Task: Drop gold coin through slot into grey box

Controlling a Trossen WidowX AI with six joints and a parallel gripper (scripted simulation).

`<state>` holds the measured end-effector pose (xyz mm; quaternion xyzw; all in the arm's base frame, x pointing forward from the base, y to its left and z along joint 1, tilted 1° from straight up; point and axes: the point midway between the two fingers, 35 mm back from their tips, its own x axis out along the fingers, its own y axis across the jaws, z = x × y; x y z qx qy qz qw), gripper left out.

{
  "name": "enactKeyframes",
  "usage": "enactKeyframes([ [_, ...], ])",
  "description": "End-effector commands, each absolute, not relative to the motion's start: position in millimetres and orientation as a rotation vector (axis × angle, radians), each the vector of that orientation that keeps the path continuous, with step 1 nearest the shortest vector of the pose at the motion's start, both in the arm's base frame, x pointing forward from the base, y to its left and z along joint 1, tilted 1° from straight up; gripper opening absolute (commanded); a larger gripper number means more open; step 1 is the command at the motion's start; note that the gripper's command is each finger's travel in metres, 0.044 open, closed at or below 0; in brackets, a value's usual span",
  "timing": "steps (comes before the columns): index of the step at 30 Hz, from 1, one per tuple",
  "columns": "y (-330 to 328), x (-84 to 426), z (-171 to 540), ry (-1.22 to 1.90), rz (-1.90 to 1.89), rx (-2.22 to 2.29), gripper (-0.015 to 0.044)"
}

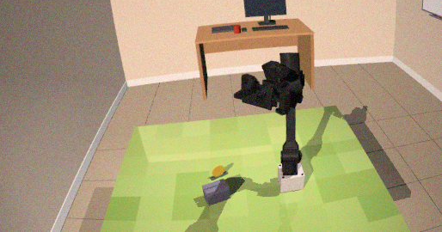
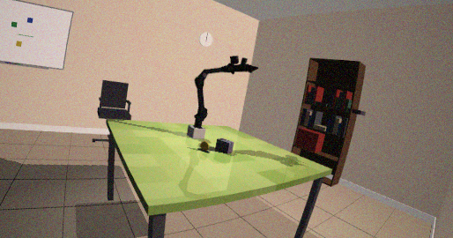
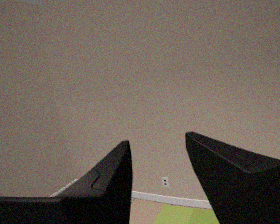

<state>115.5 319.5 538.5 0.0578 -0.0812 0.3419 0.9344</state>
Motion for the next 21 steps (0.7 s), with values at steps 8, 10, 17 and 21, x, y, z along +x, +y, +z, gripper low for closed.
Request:
enactKeyframes([
  [8,313,248,447,-0.005,0.465,-0.305,0.0161],
  [10,307,268,428,0.04,0.441,-0.382,0.0161],
  [17,261,339,352,0.269,0.366,-0.638,0.0161],
  [21,220,371,308,0.431,0.341,-0.743,0.0161],
])
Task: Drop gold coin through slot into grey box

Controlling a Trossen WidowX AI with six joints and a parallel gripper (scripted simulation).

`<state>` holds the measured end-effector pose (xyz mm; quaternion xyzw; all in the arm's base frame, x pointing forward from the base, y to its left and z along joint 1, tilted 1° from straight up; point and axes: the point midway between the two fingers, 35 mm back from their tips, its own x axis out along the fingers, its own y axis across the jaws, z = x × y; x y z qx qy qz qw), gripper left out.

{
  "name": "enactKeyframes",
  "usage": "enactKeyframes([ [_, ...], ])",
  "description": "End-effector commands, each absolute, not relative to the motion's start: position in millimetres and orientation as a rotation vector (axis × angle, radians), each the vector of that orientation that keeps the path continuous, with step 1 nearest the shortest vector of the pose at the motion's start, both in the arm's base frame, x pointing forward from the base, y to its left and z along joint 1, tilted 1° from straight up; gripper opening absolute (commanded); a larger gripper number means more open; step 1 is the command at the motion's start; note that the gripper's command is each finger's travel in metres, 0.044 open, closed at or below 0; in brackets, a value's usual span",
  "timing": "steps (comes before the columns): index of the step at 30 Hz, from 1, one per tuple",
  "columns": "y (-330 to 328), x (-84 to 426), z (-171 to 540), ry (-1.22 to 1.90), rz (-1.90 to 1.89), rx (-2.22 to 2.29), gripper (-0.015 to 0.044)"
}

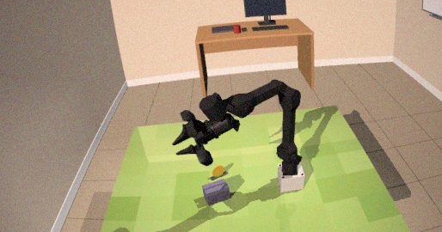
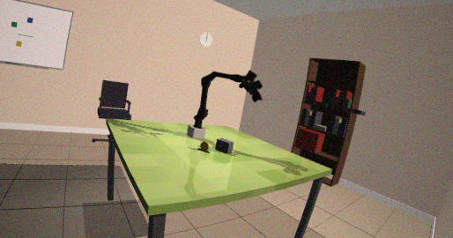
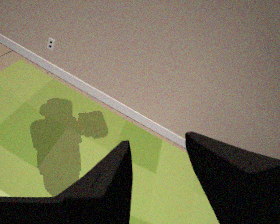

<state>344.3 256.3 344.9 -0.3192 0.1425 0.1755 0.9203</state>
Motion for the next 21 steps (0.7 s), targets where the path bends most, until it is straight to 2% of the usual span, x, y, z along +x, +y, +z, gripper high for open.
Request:
enactKeyframes([
  [1,208,377,297,0.474,0.325,-0.75,0.0161],
  [11,90,402,204,0.895,0.279,-0.791,0.0161],
  [21,-31,359,118,1.354,0.397,-0.628,0.0161],
])
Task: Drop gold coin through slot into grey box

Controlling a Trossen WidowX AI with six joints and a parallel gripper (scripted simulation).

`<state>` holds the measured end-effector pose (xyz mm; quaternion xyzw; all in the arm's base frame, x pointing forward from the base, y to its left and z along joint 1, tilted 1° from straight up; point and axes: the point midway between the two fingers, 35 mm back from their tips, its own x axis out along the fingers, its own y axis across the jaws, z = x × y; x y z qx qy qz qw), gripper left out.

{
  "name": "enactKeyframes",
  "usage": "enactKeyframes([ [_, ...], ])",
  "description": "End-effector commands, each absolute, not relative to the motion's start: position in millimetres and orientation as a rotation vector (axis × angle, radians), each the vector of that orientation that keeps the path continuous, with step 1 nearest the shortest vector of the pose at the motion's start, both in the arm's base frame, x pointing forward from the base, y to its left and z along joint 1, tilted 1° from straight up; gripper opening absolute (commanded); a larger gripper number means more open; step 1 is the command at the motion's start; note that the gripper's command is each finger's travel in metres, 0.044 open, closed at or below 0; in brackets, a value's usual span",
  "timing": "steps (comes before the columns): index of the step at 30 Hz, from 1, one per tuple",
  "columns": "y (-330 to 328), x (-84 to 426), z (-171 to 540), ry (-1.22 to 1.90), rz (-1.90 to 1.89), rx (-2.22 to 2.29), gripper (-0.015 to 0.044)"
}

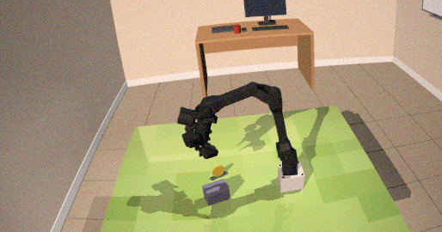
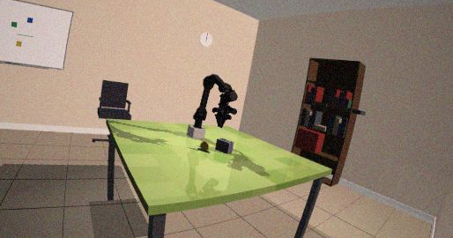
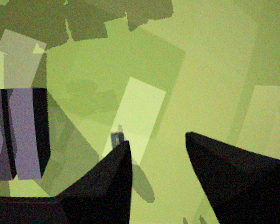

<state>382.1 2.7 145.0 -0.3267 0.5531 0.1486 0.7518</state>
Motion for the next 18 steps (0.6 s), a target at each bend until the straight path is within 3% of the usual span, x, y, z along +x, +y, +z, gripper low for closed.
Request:
enactKeyframes([
  [1,-40,350,109,1.407,0.434,-0.588,0.0161],
  [18,-55,336,62,1.474,0.485,-0.522,0.0161],
])
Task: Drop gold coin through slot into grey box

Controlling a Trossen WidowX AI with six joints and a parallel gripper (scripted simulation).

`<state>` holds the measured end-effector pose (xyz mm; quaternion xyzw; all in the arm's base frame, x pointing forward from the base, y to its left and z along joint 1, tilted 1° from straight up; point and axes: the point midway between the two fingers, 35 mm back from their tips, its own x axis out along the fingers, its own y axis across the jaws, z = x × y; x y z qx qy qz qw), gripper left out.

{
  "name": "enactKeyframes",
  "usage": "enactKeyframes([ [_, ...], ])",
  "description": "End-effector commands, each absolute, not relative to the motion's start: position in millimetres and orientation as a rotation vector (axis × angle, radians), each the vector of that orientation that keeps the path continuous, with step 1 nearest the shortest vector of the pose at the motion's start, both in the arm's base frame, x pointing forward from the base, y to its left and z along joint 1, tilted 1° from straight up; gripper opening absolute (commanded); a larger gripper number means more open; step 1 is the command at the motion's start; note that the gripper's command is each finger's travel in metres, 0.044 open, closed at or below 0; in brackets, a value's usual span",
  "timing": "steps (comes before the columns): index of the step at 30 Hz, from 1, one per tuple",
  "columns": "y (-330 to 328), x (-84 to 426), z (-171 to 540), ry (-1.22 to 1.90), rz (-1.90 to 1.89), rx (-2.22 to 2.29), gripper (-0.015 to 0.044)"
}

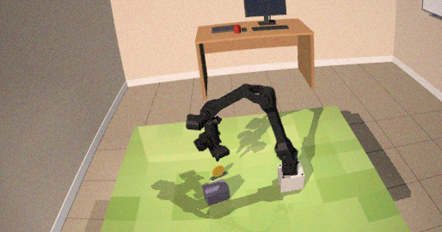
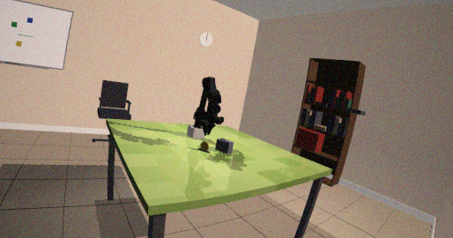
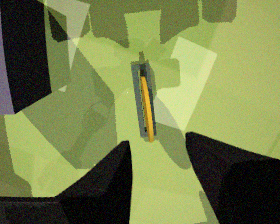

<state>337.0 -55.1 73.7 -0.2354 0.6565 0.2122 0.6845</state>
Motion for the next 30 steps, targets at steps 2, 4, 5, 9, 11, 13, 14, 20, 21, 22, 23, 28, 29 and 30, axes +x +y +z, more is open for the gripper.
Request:
enactKeyframes([
  [2,-55,336,60,1.474,0.485,-0.522,0.0161],
  [4,-56,336,51,1.474,0.485,-0.522,0.0161],
  [5,-56,336,48,1.474,0.485,-0.522,0.0161],
  [9,-56,336,45,1.474,0.485,-0.522,0.0161],
  [11,-57,337,42,1.474,0.485,-0.522,0.0161],
  [13,-57,337,39,1.474,0.485,-0.522,0.0161],
  [14,-57,337,38,1.474,0.485,-0.522,0.0161],
  [20,-57,338,28,1.474,0.485,-0.522,0.0161],
  [21,-57,338,26,1.474,0.485,-0.522,0.0161],
  [22,-57,338,25,1.474,0.485,-0.522,0.0161],
  [23,-57,339,23,1.474,0.485,-0.522,0.0161],
  [28,-57,339,15,1.474,0.485,-0.522,0.0161],
  [29,-57,339,13,1.474,0.485,-0.522,0.0161],
  [30,-57,339,12,1.474,0.485,-0.522,0.0161],
])
